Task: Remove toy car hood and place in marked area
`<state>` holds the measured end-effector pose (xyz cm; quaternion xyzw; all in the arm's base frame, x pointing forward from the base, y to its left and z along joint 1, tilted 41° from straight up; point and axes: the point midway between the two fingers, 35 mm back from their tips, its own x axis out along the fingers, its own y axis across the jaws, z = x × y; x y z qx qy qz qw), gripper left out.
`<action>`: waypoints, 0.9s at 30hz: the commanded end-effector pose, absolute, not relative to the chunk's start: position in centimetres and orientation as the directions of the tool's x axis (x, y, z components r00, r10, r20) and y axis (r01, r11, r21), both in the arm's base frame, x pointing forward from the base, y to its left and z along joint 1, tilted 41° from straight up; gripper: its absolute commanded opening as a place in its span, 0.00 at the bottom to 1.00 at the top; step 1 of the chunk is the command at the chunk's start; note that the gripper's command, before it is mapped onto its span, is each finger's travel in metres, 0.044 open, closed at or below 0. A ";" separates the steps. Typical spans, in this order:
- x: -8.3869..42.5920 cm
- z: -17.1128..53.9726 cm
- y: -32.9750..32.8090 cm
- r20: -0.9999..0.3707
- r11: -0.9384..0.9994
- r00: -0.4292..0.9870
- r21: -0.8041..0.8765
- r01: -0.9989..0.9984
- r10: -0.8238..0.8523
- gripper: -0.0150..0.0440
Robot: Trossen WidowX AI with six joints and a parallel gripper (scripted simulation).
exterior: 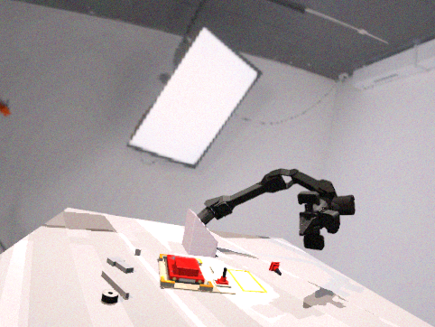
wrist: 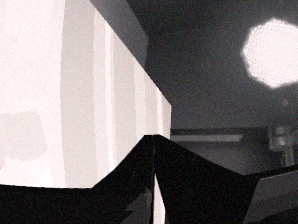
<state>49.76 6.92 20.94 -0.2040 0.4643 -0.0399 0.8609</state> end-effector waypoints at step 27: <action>36.7 -3.3 -7.3 -0.901 0.899 -0.035 0.433 -0.071 0.432 1.00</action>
